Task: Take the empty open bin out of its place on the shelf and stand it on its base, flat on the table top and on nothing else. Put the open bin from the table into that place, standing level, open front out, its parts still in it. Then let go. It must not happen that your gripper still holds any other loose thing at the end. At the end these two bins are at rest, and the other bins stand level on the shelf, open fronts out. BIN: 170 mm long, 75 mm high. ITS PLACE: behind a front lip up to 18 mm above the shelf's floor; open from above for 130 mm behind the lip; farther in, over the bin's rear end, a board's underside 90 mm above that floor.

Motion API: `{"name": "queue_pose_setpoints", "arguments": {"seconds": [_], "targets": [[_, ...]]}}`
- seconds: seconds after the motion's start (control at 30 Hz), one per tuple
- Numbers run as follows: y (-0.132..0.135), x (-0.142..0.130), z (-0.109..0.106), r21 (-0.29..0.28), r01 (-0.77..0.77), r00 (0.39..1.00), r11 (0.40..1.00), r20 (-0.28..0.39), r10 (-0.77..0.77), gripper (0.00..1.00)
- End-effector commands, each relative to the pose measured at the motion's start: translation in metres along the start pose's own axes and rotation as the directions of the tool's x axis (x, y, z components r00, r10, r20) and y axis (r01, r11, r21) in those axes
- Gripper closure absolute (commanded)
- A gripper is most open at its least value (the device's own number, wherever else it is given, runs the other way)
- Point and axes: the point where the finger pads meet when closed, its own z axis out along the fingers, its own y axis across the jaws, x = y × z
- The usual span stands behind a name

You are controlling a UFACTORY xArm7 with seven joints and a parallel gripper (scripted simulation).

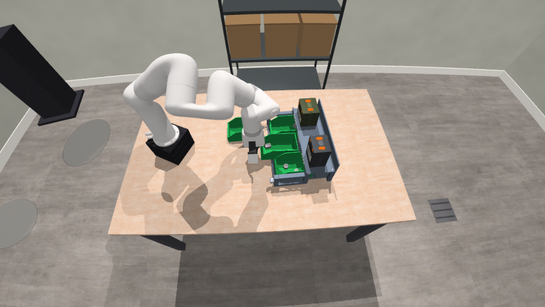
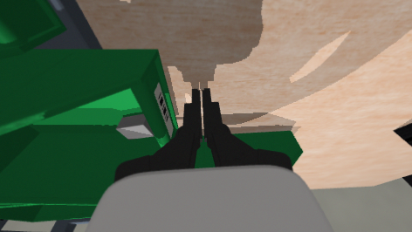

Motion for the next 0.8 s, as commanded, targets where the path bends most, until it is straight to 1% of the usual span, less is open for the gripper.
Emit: {"name": "queue_pose_setpoints", "arguments": {"seconds": [0.0,0.37,0.77], "targets": [[-0.005,0.000,-0.001,0.003,0.000,1.000,1.000,-0.001,0.000,1.00],[-0.017,0.000,-0.002,0.003,0.000,1.000,1.000,-0.001,0.000,1.00],[-0.018,0.000,-0.002,0.003,0.000,1.000,1.000,-0.001,0.000,1.00]]}}
